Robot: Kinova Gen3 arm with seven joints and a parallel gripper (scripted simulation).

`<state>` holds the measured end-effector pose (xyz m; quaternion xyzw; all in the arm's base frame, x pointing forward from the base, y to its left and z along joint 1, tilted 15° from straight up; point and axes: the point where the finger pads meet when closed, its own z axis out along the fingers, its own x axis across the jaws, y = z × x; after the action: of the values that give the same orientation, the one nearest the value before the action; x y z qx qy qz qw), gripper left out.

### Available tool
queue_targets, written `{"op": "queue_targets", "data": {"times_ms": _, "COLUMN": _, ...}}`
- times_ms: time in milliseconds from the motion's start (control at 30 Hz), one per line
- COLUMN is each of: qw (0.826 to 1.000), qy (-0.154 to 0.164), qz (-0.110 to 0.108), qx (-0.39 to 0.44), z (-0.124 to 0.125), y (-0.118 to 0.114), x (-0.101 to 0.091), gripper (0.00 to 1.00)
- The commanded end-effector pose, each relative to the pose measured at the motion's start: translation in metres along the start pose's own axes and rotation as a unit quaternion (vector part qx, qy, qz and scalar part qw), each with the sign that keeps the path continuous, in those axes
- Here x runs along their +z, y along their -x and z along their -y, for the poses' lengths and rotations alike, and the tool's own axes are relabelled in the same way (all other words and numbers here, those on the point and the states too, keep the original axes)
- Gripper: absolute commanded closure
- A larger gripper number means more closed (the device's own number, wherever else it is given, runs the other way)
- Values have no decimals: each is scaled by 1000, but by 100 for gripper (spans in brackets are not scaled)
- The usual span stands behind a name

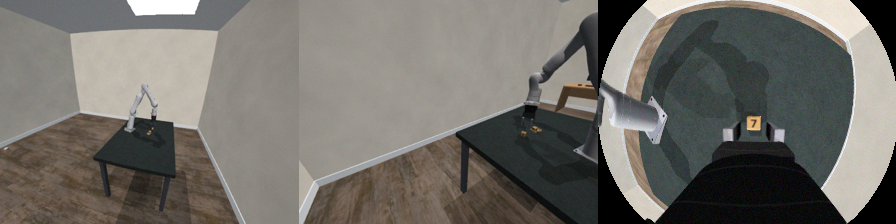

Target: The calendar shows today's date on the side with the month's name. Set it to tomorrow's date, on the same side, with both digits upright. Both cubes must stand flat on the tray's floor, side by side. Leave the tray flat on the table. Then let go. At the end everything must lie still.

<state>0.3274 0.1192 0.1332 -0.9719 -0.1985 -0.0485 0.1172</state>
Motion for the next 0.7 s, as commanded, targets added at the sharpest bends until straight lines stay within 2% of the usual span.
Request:
{"op": "queue_targets", "data": {"times_ms": 0, "qw": 1000, "qy": 0, "qz": -1, "qx": 0, "z": 0, "y": 0, "x": 0, "gripper": 13}}
{"op": "queue_targets", "data": {"times_ms": 300, "qw": 1000, "qy": 0, "qz": 0, "qx": 0, "z": 0, "y": 0, "x": 4, "gripper": 13}}
{"op": "queue_targets", "data": {"times_ms": 667, "qw": 1000, "qy": 0, "qz": 0, "qx": 0, "z": 0, "y": 0, "x": 17, "gripper": 13}}
